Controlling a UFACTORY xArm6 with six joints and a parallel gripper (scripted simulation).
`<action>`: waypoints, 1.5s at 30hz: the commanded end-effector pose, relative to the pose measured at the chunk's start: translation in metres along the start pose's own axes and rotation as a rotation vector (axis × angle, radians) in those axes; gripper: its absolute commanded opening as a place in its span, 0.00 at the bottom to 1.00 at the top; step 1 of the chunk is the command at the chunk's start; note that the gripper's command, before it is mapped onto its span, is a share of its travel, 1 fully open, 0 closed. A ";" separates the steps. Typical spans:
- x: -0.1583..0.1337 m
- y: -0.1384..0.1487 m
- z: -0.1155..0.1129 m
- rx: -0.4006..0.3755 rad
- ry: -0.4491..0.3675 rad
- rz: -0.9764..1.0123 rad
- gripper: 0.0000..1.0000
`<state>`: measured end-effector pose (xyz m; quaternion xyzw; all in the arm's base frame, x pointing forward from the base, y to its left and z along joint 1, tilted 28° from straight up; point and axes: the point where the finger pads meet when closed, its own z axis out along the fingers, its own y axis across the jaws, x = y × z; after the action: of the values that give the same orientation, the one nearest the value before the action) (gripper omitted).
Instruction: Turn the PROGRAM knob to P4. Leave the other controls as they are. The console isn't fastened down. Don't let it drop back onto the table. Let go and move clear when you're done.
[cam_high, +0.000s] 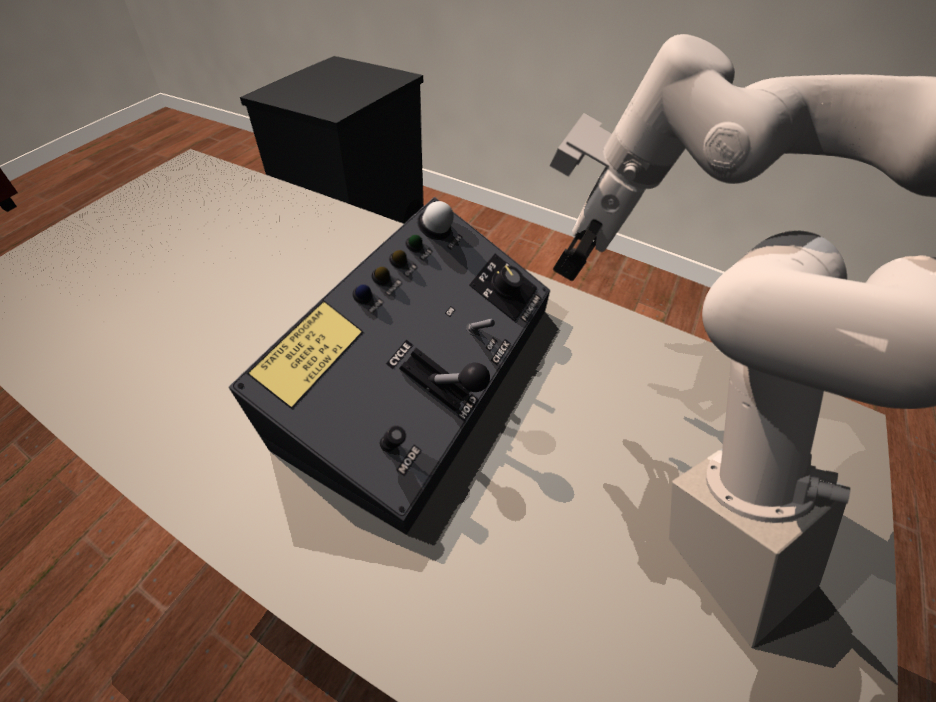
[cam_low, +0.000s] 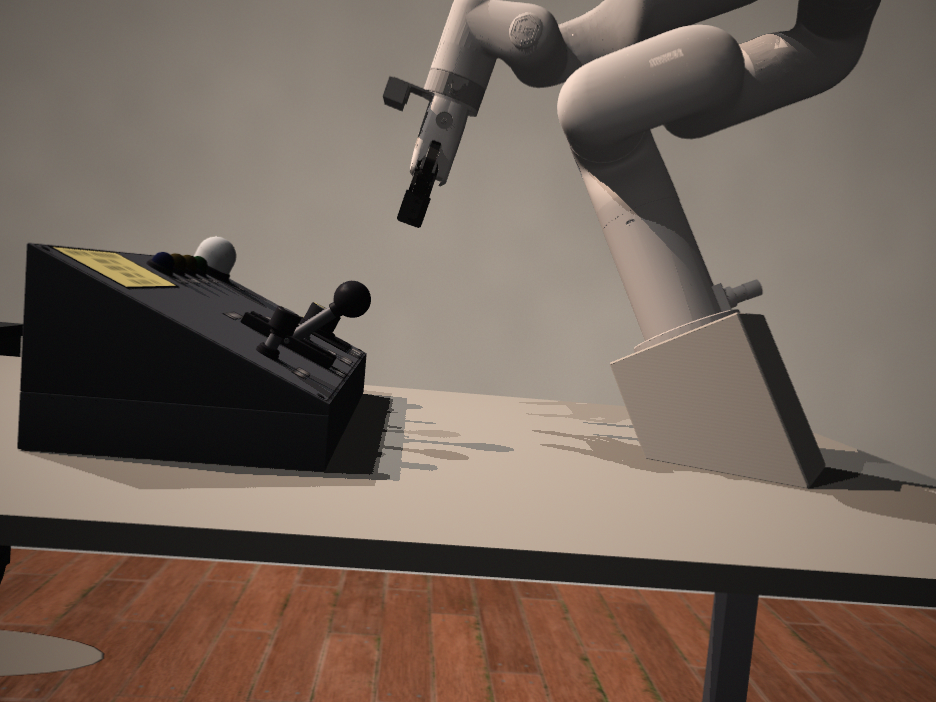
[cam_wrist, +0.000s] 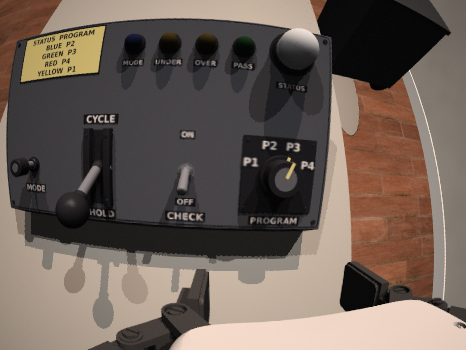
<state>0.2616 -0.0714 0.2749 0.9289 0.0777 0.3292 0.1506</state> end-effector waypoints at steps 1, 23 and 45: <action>0.001 0.001 -0.001 -0.001 0.003 0.000 1.00; 0.001 0.001 -0.001 -0.001 0.003 0.000 1.00; -0.003 0.002 -0.026 -0.001 0.003 0.000 1.00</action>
<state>0.2503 -0.0696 0.2850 0.9290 0.0777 0.3290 0.1505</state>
